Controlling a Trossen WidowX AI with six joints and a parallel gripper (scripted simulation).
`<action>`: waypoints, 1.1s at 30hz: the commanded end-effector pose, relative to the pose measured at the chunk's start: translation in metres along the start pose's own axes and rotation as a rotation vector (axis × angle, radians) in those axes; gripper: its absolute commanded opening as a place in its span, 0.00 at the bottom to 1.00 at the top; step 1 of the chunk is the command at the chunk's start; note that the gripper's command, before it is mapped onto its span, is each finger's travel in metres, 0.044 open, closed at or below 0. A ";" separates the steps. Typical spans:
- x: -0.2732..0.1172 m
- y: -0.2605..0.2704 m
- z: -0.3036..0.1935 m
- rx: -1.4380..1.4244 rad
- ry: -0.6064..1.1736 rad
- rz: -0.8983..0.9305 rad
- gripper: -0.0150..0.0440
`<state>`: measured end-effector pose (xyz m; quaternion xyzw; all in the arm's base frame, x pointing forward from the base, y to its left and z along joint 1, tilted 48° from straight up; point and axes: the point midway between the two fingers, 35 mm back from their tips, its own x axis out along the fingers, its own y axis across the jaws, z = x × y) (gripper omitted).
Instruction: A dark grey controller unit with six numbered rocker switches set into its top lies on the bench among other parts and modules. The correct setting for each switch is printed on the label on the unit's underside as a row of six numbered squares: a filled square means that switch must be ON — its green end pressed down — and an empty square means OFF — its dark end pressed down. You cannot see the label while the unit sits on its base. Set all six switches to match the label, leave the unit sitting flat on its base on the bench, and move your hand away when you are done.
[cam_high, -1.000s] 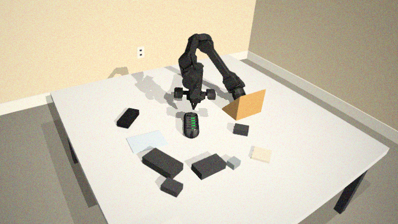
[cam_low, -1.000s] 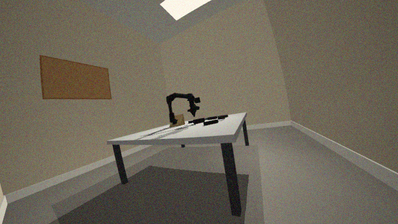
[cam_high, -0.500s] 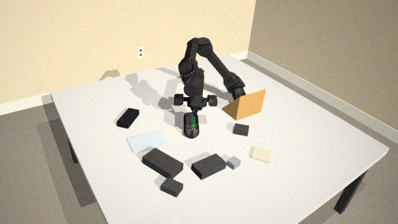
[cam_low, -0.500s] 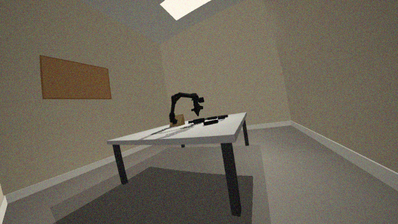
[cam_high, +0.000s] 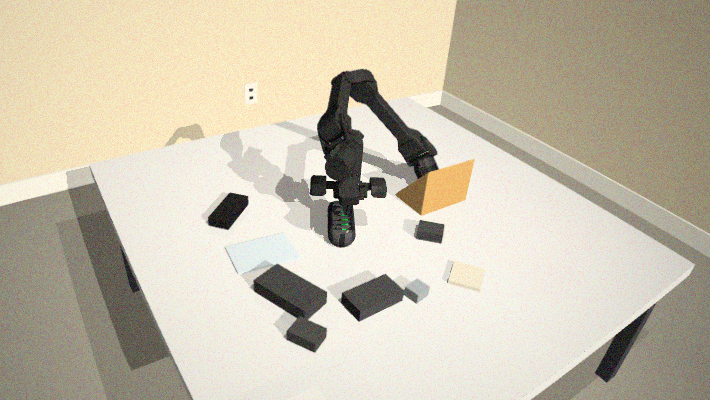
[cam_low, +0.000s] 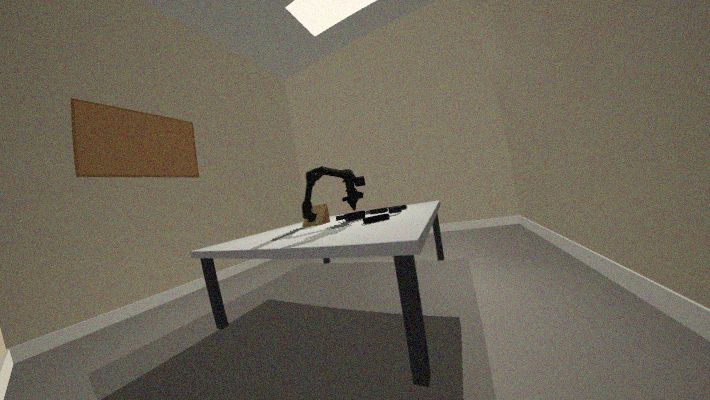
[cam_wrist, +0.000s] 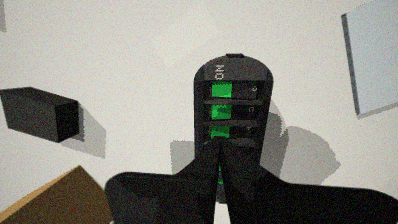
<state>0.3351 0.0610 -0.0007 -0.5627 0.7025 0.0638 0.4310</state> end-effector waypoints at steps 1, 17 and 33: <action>0.007 0.000 -0.001 -0.006 0.005 -0.003 0.25; 0.022 0.000 -0.001 -0.005 0.006 -0.003 0.25; -0.022 0.000 -0.001 -0.006 0.004 -0.002 0.25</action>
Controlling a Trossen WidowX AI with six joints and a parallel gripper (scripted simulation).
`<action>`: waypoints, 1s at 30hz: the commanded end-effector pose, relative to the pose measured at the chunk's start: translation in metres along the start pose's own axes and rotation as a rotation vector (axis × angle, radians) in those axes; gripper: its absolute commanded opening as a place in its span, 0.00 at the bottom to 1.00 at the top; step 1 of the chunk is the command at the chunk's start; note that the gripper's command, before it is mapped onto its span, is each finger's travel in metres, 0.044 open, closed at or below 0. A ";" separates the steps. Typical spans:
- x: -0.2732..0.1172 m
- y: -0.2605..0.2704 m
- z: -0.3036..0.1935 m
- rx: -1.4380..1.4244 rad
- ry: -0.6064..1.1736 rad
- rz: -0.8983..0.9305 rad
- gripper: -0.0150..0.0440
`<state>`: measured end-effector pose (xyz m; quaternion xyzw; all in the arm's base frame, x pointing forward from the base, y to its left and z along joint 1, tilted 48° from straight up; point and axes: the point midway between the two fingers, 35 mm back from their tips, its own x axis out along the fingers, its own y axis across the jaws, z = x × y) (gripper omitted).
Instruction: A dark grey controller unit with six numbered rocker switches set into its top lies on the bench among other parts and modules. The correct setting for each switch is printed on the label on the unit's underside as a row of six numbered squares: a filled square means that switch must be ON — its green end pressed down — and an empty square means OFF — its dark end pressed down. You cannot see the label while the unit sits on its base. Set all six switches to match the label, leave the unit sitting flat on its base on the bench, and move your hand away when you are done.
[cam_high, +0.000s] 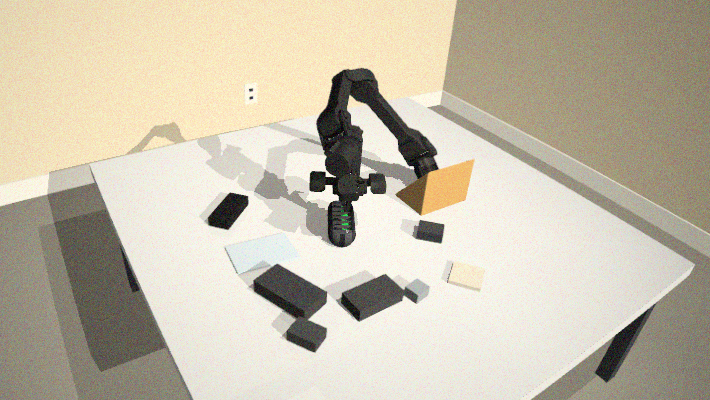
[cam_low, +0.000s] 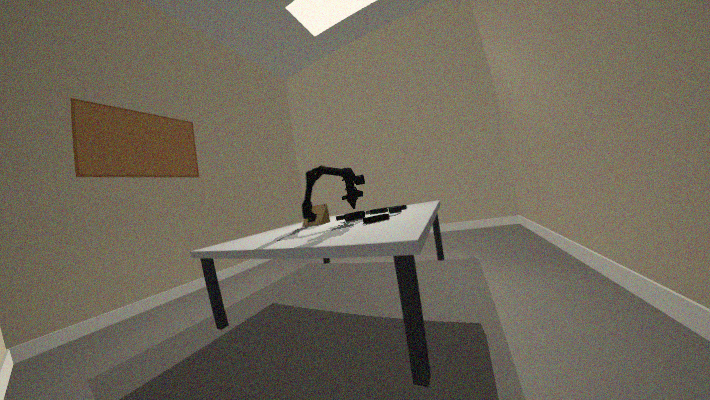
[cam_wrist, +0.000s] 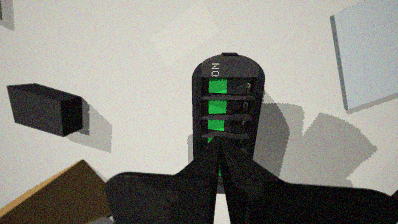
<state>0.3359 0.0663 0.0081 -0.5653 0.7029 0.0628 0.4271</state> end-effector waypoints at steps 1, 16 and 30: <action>-0.012 0.002 0.001 -0.001 -0.003 0.001 0.25; -0.012 -0.018 0.040 -0.003 -0.004 0.001 0.25; 0.011 -0.019 0.041 -0.003 -0.004 0.000 0.25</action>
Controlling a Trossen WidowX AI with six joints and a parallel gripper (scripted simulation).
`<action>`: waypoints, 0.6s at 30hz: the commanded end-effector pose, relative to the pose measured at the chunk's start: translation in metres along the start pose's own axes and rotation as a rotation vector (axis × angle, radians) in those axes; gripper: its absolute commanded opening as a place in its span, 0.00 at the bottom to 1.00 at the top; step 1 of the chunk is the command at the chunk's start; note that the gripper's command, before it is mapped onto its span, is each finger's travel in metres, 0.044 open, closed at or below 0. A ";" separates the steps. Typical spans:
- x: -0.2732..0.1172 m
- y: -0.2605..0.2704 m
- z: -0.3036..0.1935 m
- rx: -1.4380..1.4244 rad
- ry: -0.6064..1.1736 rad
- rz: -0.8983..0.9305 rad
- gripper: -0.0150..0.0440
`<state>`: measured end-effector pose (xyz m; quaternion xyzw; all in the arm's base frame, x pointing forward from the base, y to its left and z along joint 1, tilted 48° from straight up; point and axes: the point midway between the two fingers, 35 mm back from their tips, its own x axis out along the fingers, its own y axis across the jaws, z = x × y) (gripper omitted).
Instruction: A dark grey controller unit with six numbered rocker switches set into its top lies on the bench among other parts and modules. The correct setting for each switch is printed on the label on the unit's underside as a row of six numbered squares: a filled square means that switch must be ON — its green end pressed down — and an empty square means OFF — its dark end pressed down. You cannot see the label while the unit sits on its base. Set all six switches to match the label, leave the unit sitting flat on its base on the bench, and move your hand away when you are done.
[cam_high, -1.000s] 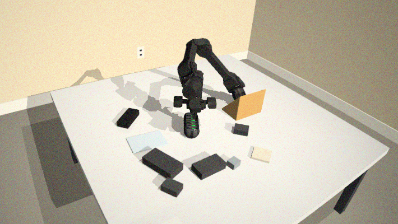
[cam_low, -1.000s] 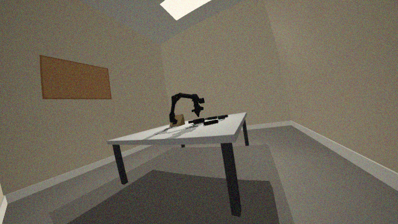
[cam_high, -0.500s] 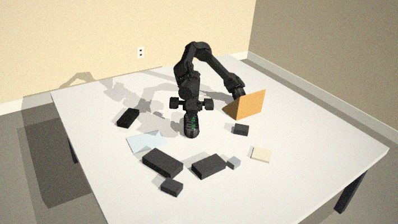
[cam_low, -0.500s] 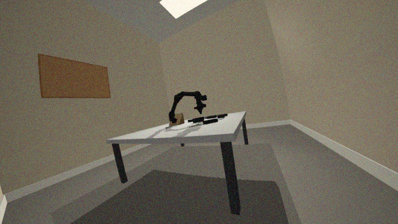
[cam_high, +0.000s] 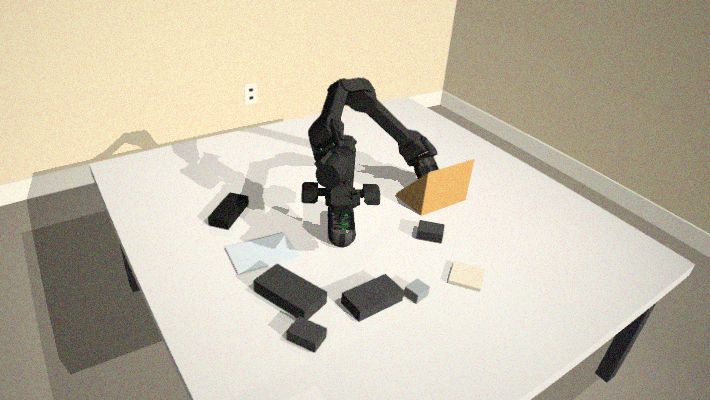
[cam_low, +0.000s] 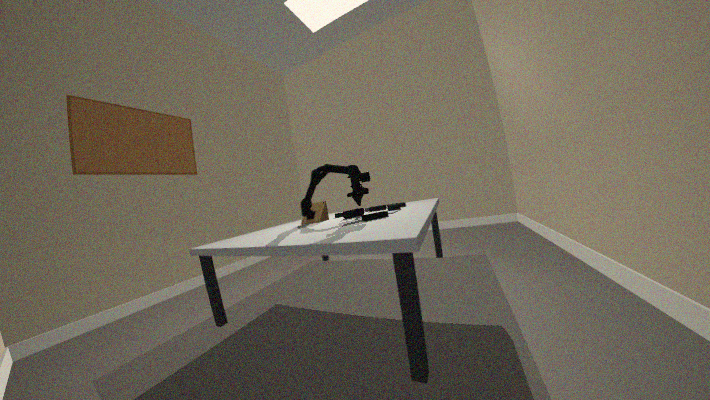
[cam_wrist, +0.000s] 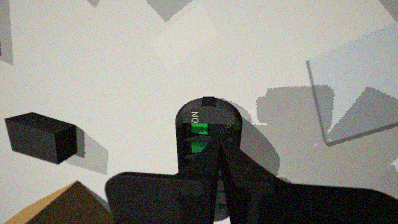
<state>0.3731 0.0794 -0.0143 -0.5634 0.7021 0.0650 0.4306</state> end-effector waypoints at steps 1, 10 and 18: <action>0.007 -0.001 -0.001 -0.005 0.004 -0.003 0.25; 0.020 -0.001 -0.001 -0.005 0.005 -0.004 0.25; 0.026 -0.001 -0.001 -0.005 0.005 -0.004 0.25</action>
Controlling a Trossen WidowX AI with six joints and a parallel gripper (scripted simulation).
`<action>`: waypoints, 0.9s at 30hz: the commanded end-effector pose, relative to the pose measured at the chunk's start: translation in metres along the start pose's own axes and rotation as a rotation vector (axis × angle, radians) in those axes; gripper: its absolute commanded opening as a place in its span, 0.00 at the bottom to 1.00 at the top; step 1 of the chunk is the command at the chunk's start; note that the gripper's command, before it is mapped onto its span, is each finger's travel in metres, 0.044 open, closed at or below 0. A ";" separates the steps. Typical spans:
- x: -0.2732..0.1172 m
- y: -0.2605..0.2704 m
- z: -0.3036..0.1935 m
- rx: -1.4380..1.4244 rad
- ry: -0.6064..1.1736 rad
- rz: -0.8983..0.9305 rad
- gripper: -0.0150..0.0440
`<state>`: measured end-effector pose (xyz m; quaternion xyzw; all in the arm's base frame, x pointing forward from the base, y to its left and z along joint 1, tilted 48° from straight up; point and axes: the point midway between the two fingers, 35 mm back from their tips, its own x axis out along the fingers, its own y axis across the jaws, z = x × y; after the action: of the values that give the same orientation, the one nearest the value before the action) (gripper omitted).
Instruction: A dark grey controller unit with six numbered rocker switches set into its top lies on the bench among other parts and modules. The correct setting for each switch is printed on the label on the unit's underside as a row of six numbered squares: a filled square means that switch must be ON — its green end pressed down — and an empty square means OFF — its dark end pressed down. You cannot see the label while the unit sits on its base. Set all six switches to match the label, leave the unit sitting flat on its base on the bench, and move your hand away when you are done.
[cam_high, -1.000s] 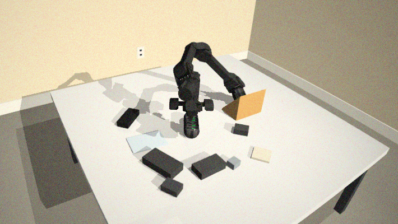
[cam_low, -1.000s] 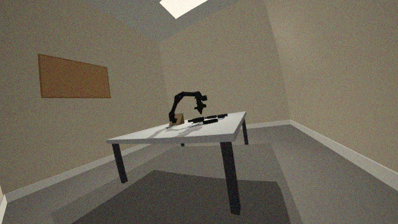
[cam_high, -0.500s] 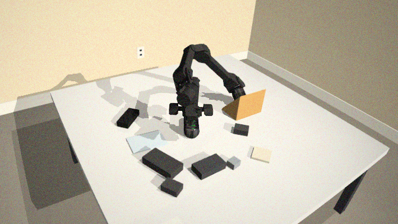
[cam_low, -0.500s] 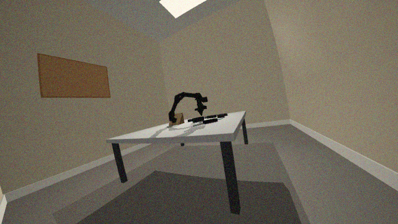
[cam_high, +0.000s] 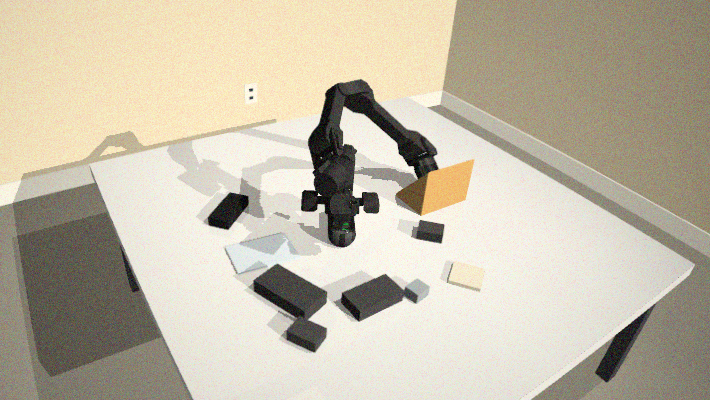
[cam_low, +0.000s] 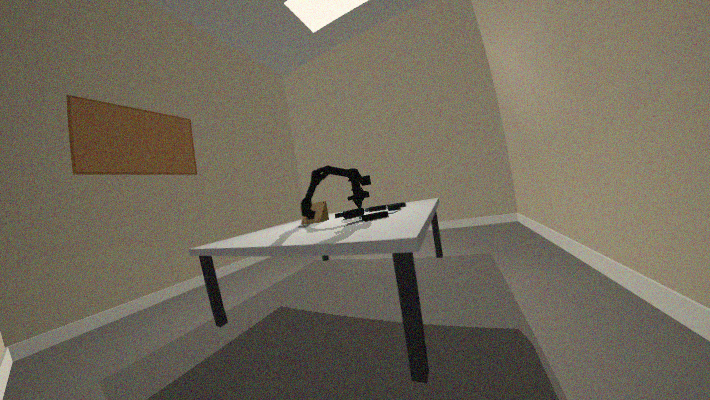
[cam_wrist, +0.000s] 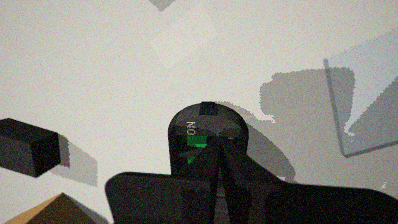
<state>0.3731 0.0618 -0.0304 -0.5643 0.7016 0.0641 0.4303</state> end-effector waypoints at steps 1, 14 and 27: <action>0.002 -0.001 -0.001 -0.005 0.004 -0.001 0.25; -0.042 0.000 -0.001 -0.005 0.003 0.000 0.25; -0.046 0.010 -0.050 -0.007 0.005 0.001 0.25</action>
<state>0.3456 0.0751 0.0203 -0.5683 0.7033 0.0660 0.4218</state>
